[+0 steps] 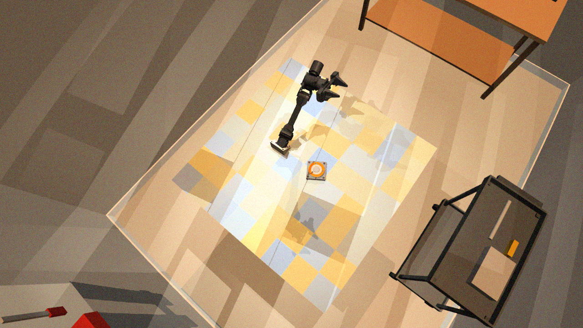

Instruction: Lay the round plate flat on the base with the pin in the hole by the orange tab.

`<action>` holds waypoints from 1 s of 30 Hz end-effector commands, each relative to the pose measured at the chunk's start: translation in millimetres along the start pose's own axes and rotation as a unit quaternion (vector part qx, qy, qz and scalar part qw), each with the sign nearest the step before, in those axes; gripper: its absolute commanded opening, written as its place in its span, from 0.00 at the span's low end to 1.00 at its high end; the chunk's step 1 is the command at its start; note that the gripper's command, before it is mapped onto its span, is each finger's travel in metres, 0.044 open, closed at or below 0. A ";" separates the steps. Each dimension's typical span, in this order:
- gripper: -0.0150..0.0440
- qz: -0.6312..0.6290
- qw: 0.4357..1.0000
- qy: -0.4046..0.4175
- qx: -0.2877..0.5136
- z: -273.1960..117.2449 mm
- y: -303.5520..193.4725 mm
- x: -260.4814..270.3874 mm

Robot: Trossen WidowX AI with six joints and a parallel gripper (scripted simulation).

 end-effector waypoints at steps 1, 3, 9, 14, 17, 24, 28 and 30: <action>0.89 0.019 1.000 0.004 -0.002 2.1 2.8 5.2; 0.80 0.164 0.985 0.041 -0.023 18.0 28.8 45.2; 0.53 0.373 0.919 0.113 -0.056 39.2 81.9 98.9; 0.31 0.599 0.760 0.232 -0.100 57.7 169.6 149.9; 0.25 0.674 0.669 0.294 -0.115 60.6 212.3 164.4; 0.25 0.785 0.324 0.511 -0.132 43.2 348.3 176.1; 0.25 0.756 0.130 0.631 -0.115 20.2 411.2 164.1; 0.25 0.713 0.025 0.694 -0.096 3.8 440.6 152.9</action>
Point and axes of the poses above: the point midway between the two fingers, 35 mm back from their tips, its own z axis out along the fingers, its own x axis across the jaws, y = z × x, the point moved 7 cm from there along -z, back along the fingers, and after that the axes turned 3 degrees about -z, right-handed, at the moved point
